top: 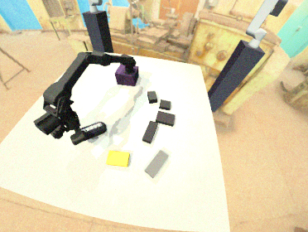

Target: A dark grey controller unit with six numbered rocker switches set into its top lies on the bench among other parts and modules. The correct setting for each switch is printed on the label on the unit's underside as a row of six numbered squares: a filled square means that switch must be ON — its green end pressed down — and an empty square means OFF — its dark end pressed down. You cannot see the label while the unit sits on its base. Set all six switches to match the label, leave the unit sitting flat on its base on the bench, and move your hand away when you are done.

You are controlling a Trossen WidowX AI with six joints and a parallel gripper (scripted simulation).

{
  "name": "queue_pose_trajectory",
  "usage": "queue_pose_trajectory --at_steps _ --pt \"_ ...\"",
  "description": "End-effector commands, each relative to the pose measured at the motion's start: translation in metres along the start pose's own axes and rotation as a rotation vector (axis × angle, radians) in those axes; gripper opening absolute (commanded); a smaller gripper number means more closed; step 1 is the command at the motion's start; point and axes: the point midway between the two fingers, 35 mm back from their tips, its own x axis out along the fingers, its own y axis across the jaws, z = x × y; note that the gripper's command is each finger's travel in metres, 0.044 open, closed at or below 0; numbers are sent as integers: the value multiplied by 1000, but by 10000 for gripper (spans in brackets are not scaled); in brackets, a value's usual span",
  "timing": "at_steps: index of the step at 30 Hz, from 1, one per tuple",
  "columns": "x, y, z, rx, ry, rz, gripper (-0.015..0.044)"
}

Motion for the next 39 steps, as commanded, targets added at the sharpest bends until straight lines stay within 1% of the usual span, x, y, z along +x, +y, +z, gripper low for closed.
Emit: queue_pose_trajectory --at_steps 1,24,39 --pt "3 -1 -3 -8 13 -6 338" --pt "3 -1 -3 -8 13 -6 338" --pt "18 -4 -1 -8 14 -6 338"
